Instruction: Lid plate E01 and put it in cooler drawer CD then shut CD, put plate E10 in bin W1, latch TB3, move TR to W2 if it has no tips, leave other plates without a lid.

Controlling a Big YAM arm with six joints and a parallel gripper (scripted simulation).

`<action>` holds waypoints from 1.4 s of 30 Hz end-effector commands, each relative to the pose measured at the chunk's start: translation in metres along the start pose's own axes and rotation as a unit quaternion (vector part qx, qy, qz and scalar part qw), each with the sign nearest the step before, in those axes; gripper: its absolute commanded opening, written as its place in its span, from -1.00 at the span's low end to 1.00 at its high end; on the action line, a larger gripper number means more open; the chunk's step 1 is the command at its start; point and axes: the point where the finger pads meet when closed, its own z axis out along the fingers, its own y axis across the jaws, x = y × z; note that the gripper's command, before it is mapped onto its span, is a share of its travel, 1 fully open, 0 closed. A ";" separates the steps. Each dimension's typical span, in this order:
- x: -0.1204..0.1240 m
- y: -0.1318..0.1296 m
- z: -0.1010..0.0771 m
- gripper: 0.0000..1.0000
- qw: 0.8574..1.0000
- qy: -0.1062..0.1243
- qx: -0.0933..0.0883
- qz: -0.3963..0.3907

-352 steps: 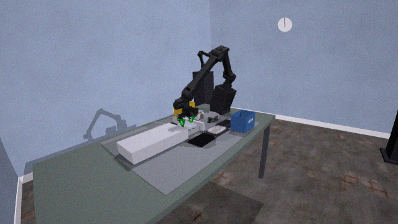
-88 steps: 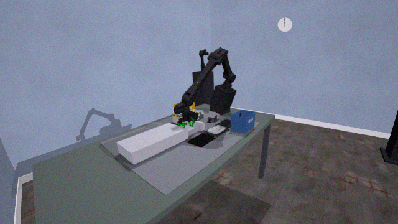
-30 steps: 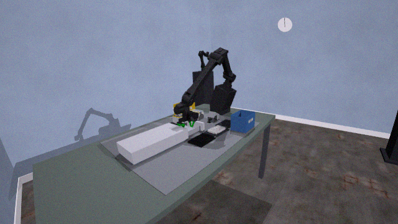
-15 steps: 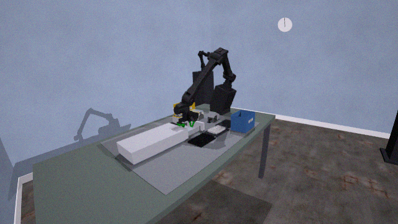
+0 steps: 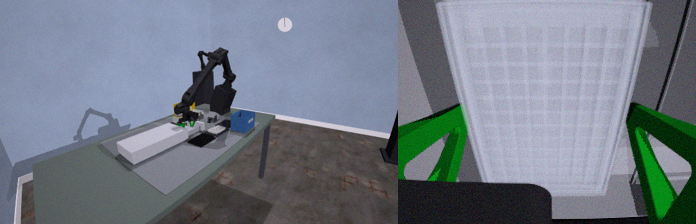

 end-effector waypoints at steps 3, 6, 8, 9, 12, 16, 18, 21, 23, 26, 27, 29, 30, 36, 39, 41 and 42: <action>-0.003 -0.014 -0.031 1.00 1.000 -0.002 0.019 -0.006; -0.004 -0.032 -0.041 1.00 0.999 -0.003 0.038 -0.010; -0.001 -0.025 -0.042 1.00 1.000 -0.003 0.029 -0.006; 0.000 -0.022 -0.042 1.00 1.000 -0.003 0.027 -0.005; 0.002 -0.014 -0.043 1.00 1.000 -0.002 0.020 -0.002; 0.001 -0.018 -0.050 1.00 1.000 -0.002 0.024 -0.004; 0.002 -0.014 -0.050 1.00 1.000 -0.002 0.020 -0.002; 0.001 -0.017 -0.055 1.00 1.000 -0.002 0.023 -0.003; -0.004 -0.020 -0.055 1.00 1.000 -0.003 0.028 -0.009; 0.002 -0.012 -0.058 1.00 1.000 -0.002 0.019 -0.002; 0.002 -0.014 -0.060 1.00 1.000 -0.002 0.021 -0.002; 0.000 -0.020 -0.066 1.00 1.000 -0.002 0.026 -0.005; 0.001 -0.018 -0.066 1.00 1.000 -0.002 0.025 -0.004; 0.001 -0.017 -0.074 1.00 1.000 -0.002 0.024 -0.004; 0.001 -0.016 -0.075 1.00 1.000 -0.002 0.023 -0.003; -0.001 -0.012 -0.075 1.00 1.000 -0.002 0.019 -0.005; 0.001 -0.011 -0.076 1.00 1.000 -0.002 0.019 -0.003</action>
